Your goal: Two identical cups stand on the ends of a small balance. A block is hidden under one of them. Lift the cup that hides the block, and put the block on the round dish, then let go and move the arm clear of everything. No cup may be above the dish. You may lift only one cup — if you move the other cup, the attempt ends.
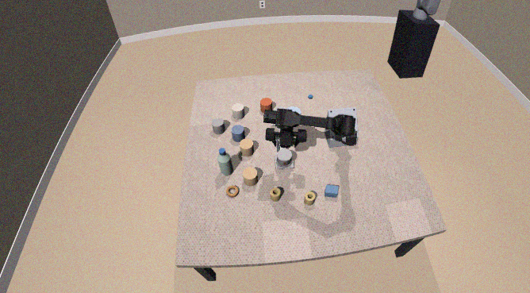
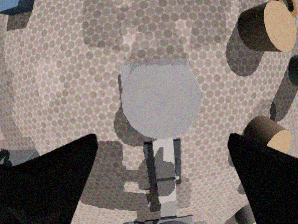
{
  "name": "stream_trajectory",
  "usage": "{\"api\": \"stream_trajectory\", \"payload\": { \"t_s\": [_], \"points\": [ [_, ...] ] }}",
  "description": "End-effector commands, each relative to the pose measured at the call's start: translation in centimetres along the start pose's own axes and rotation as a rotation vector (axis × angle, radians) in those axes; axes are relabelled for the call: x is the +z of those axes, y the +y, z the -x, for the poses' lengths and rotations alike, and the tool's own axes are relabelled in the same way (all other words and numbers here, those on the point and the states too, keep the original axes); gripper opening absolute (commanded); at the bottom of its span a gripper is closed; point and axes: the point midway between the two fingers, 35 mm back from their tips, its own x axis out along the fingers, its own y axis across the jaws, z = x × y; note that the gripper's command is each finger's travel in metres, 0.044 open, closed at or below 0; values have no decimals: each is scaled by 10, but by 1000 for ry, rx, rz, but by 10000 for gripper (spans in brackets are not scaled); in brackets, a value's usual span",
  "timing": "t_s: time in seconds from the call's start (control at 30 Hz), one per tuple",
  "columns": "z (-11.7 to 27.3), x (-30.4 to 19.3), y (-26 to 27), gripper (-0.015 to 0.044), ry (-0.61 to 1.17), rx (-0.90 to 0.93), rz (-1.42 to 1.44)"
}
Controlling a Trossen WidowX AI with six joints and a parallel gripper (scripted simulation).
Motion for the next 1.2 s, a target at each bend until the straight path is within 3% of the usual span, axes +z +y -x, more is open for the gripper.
{"api": "stream_trajectory", "payload": {
  "t_s": [0.0,1.17],
  "points": [
    [-10,9,-4,440,17,39,87],
    [-63,10,-3,440,19,46,104]
  ]
}}
